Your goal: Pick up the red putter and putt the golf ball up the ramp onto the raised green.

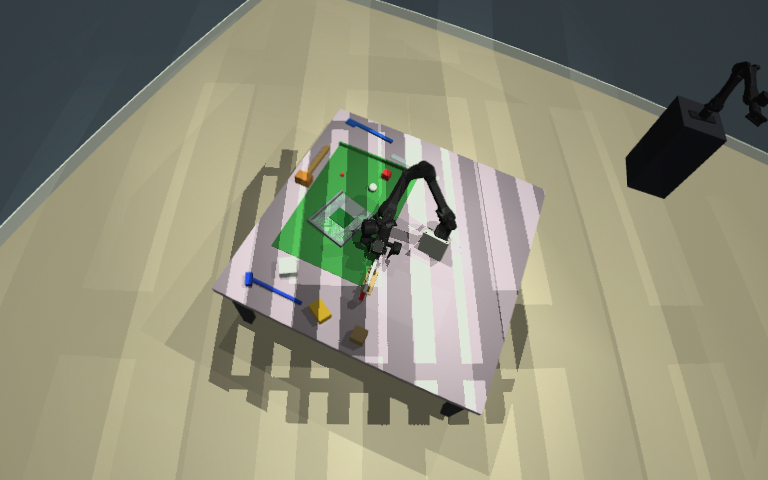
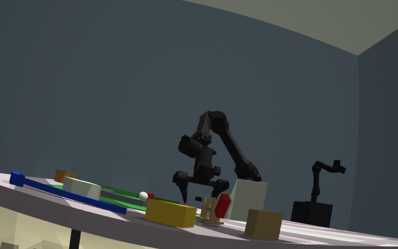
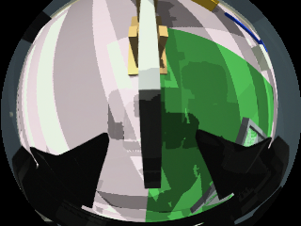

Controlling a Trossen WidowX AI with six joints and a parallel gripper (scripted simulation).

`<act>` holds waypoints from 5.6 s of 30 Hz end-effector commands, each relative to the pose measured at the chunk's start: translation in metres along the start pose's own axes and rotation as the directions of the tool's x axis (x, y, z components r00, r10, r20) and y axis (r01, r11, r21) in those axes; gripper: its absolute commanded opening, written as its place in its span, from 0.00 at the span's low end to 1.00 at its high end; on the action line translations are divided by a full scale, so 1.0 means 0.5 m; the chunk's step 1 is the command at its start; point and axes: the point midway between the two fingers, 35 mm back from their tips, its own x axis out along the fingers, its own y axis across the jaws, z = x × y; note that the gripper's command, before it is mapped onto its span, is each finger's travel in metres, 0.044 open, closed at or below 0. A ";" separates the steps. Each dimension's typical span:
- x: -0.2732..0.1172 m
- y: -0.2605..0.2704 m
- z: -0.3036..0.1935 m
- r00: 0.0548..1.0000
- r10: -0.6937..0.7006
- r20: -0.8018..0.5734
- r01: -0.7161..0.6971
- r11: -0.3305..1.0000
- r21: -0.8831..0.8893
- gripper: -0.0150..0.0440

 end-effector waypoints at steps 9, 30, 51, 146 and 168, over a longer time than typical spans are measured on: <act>0.015 0.002 -0.005 1.000 0.003 -0.002 -0.003 1.000 0.000 0.87; 0.001 -0.001 0.000 1.000 0.003 -0.001 -0.003 1.000 0.000 0.25; -0.191 -0.022 -0.007 1.000 -0.017 -0.011 0.019 0.988 0.150 0.25; -0.267 0.127 -0.662 0.958 0.007 -0.287 0.269 -0.372 0.888 0.25; -0.238 0.089 -0.599 0.962 0.007 -0.271 0.255 -0.367 0.895 0.25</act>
